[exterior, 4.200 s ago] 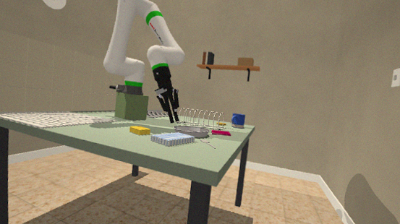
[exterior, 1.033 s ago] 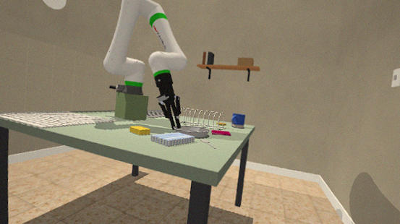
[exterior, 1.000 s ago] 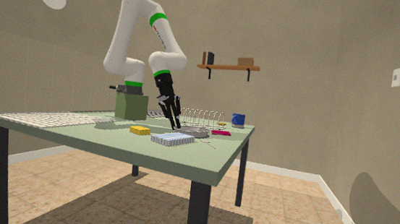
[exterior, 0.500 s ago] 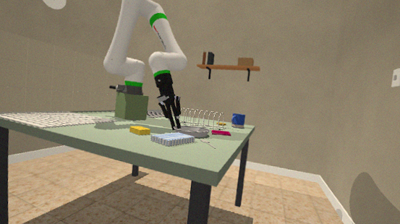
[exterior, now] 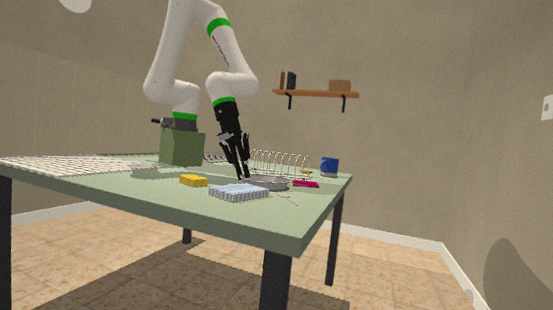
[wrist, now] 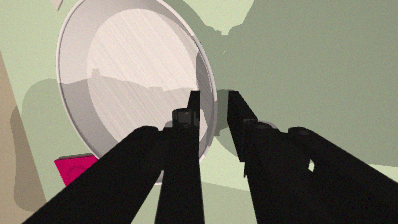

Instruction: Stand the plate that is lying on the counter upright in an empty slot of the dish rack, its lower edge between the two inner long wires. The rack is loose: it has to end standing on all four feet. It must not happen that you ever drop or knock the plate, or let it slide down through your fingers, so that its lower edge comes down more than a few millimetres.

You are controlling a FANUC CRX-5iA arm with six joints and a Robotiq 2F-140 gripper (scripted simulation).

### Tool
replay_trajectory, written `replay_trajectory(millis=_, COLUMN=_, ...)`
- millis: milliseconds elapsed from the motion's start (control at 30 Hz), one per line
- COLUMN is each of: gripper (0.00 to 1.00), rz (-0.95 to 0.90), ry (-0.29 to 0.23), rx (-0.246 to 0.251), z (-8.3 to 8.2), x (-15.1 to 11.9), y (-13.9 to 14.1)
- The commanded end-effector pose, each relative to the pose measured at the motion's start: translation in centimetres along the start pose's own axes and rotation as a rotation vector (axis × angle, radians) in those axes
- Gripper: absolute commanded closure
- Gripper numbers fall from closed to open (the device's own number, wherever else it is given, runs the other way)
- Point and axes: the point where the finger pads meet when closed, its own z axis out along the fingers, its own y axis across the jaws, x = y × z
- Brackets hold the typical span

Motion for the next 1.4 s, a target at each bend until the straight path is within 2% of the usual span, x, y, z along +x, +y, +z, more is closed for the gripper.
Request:
replay_trajectory(millis=0, gripper=0.76, rz=0.0, ry=0.001, rx=0.001, z=-0.03, x=0.03, y=-0.08)
replay_trajectory(millis=700, gripper=0.76, rz=0.0, ry=0.001, rx=0.001, z=-0.03, x=0.03, y=-0.08)
replay_trajectory(millis=733, gripper=0.9, rz=0.0, ry=0.001, rx=0.001, z=-0.03, x=0.03, y=-0.08)
replay_trajectory(millis=1367, gripper=0.9, rz=0.0, ry=0.001, rx=0.001, z=-0.03, x=0.03, y=-0.08)
